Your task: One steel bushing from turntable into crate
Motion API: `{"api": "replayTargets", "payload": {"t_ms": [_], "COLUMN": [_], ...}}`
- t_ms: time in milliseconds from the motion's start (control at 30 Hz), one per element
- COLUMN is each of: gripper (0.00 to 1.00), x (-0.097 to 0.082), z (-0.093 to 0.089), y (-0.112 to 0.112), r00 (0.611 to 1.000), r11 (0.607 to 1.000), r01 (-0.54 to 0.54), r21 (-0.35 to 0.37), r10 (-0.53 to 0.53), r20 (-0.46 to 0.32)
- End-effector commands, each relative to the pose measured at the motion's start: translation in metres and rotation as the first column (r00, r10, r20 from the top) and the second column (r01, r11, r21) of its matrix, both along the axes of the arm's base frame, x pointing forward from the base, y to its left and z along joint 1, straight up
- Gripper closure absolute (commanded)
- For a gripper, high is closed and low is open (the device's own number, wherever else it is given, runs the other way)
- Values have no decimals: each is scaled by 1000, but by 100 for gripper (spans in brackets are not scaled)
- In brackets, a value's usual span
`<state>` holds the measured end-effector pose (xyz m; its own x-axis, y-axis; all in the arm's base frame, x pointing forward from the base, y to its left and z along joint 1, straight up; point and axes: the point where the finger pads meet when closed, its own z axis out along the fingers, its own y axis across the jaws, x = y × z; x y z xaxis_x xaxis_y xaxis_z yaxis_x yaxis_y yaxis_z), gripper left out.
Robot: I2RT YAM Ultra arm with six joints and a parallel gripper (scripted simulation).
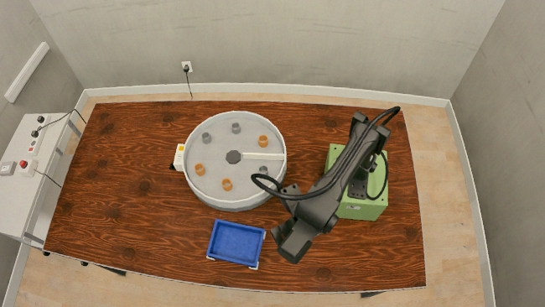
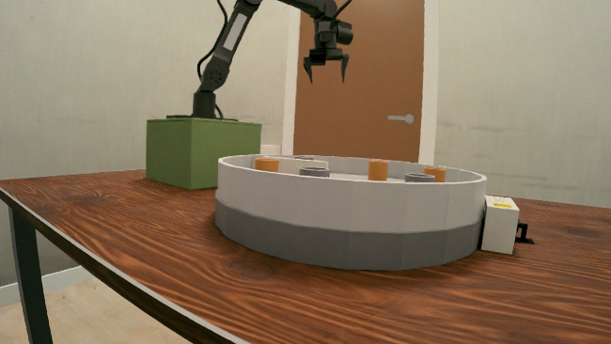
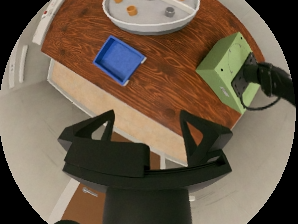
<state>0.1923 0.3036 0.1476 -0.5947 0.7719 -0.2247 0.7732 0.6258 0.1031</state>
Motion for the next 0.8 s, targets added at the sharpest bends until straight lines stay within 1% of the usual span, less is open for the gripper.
{"api": "replayTargets", "payload": {"t_ms": [0,600,667,767], "gripper": [0,0,0,0], "x": [1,2,6,14], "z": [4,4,1,-9], "y": [1,0,-2,-9], "r00": [1000,1000,1000,1000], "r11": [1000,1000,1000,1000], "r01": [0,0,2,-4], "r21": [13,12,7,-15], "r10": [0,0,-2,3], "r20": [7,6,1,-23]}}
